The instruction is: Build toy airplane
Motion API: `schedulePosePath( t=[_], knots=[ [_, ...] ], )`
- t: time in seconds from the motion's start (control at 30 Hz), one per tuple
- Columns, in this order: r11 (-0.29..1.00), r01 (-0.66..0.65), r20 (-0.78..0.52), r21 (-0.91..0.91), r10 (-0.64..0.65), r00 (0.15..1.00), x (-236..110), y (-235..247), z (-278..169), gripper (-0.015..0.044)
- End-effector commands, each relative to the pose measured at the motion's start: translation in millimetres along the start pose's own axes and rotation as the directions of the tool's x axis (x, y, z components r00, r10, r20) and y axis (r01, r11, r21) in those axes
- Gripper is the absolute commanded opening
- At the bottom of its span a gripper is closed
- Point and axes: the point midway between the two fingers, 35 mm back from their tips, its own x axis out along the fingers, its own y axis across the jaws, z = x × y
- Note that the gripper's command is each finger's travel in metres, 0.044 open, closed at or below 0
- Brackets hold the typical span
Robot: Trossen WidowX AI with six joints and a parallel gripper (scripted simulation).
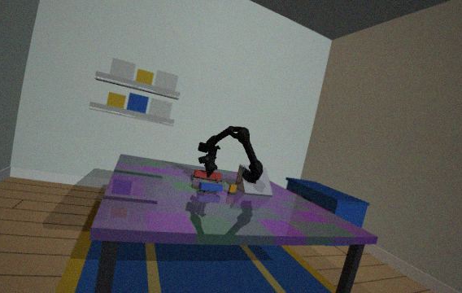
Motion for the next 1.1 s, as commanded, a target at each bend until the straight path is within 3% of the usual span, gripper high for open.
schedulePosePath(
  t=[0.0, 0.1, 0.27, 0.77, 1.07],
  knots=[
    [1.000, 0.000, 0.000, 0.000, 0.000, 1.000, -0.2, -0.1, -0.1, 0.0181],
    [1.000, 0.000, 0.000, 0.000, 0.000, 1.000, -0.2, -0.1, -0.1, 0.0161],
    [1.000, 0.000, 0.000, 0.000, 0.000, 1.000, -0.2, -0.1, -0.1, 0.0030],
    [1.000, 0.000, 0.000, 0.000, 0.000, 1.000, -0.2, -0.1, -0.1, 0.0424],
    [1.000, 0.000, 0.000, 0.000, 0.000, 1.000, -2.9, -0.3, 0.4, 0.0440]
  ],
)
